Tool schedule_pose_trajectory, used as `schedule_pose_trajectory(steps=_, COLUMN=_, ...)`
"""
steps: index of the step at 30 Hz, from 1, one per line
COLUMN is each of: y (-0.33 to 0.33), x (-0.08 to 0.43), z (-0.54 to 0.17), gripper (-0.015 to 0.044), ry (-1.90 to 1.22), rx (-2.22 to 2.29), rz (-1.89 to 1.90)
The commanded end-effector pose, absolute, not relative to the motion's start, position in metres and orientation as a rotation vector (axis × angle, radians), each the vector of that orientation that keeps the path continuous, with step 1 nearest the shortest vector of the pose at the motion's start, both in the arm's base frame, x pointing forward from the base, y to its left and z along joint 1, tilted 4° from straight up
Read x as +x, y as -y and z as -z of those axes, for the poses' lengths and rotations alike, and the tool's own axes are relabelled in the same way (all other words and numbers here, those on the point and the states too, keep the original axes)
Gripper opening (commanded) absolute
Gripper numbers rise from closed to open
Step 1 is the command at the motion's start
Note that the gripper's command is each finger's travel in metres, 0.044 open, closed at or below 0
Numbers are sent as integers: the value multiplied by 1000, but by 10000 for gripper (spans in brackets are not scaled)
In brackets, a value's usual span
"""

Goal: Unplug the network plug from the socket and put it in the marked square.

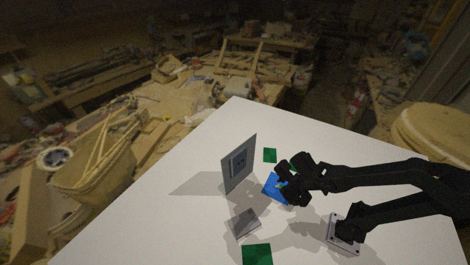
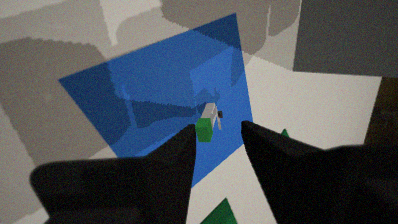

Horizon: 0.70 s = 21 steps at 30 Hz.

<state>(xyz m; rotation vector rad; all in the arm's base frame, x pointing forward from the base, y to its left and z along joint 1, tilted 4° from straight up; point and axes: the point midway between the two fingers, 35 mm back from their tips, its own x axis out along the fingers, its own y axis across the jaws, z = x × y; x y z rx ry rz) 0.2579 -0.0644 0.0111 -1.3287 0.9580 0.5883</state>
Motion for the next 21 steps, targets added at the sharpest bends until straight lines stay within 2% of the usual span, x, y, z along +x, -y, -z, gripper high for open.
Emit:
schedule_pose_trajectory(steps=1, y=64, x=257, z=-14, gripper=156, ry=-958, rx=-1328, rz=-586)
schedule_pose_trajectory(steps=21, y=61, x=249, z=-28, gripper=156, ry=-957, rx=-1328, rz=-589)
